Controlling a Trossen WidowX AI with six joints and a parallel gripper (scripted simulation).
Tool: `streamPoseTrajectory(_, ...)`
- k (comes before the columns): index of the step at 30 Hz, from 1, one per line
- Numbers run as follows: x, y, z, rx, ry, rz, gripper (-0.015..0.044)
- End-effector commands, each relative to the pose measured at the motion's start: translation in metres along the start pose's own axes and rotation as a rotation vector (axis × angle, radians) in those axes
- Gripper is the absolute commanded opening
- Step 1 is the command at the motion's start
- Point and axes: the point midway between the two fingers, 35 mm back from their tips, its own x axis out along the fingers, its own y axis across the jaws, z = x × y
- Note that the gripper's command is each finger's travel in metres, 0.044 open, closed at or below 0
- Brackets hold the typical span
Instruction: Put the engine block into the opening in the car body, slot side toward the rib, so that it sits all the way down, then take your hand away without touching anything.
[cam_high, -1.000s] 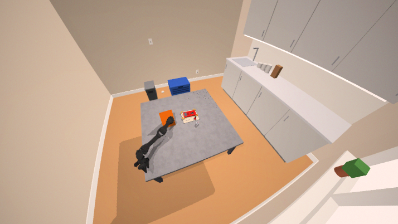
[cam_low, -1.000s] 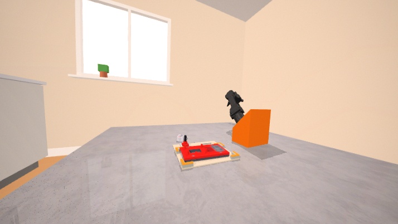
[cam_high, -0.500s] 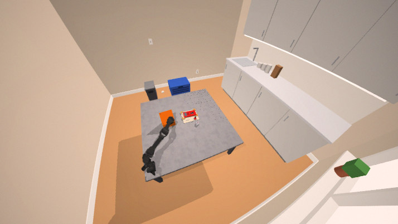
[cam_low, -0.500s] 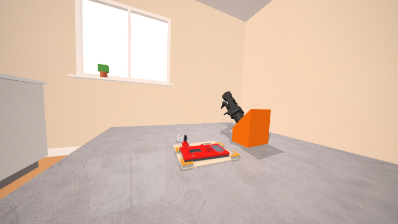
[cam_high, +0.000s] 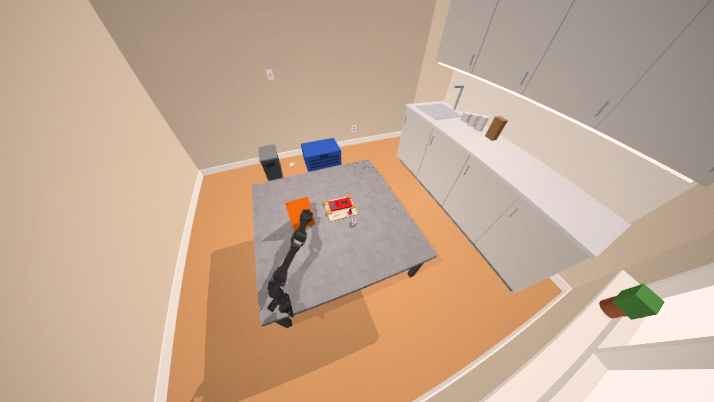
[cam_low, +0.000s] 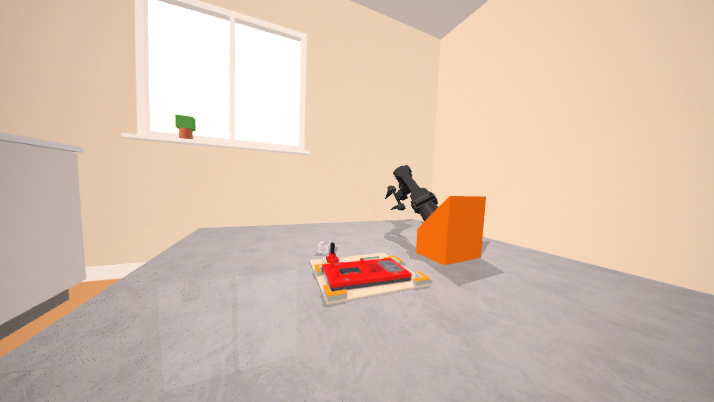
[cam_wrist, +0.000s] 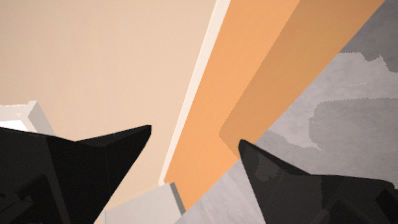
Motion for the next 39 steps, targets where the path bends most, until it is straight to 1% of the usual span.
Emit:
streamPoseTrajectory(1, 0.012, 0.000, -0.011, -0.022, 0.011, 0.002, 0.0440)
streamPoseTrajectory(20, 0.058, 0.009, -0.064, -0.114, 0.069, 0.026, 0.0440)
streamPoseTrajectory(39, 0.106, 0.018, -0.139, -0.233, 0.141, 0.050, 0.0440)
